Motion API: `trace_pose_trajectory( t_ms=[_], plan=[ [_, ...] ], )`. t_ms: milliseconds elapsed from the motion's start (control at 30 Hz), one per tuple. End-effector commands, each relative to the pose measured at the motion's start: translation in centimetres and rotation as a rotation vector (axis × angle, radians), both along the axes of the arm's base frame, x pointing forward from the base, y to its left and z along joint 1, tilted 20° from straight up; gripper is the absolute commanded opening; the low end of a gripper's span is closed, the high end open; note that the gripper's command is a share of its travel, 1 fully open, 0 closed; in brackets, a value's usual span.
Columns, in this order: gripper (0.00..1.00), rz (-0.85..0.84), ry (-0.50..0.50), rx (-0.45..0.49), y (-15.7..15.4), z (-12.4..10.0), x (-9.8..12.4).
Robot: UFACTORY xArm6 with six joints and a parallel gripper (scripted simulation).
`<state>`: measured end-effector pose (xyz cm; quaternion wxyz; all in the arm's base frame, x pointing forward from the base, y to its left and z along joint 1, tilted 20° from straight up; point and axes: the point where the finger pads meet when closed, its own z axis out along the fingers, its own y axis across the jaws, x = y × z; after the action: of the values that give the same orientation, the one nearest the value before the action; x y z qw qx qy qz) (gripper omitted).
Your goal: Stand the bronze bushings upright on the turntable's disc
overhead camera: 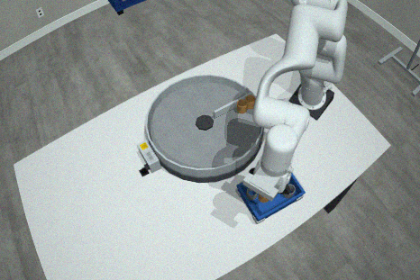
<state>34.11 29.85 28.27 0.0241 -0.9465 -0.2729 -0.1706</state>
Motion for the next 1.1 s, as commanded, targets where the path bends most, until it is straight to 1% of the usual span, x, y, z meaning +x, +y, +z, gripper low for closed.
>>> trace_pose_trajectory(
  t_ms=[0, 600, 800, 933, 1067],
  plan=[
    [0.00, 0.000, -0.002, 0.002, 0.0, 0.8, -0.2],
    [0.00, 0.000, -0.002, 0.002, -0.1, 0.9, -0.2],
    [0.00, 0.000, -0.002, 0.002, -0.7, 0.8, -0.3],
    [0.00, 0.000, -0.002, 0.002, -2.6, 0.5, -0.4],
    [0.00, 0.000, -0.002, 0.002, -6.2, -0.2, -0.7]
  ],
)
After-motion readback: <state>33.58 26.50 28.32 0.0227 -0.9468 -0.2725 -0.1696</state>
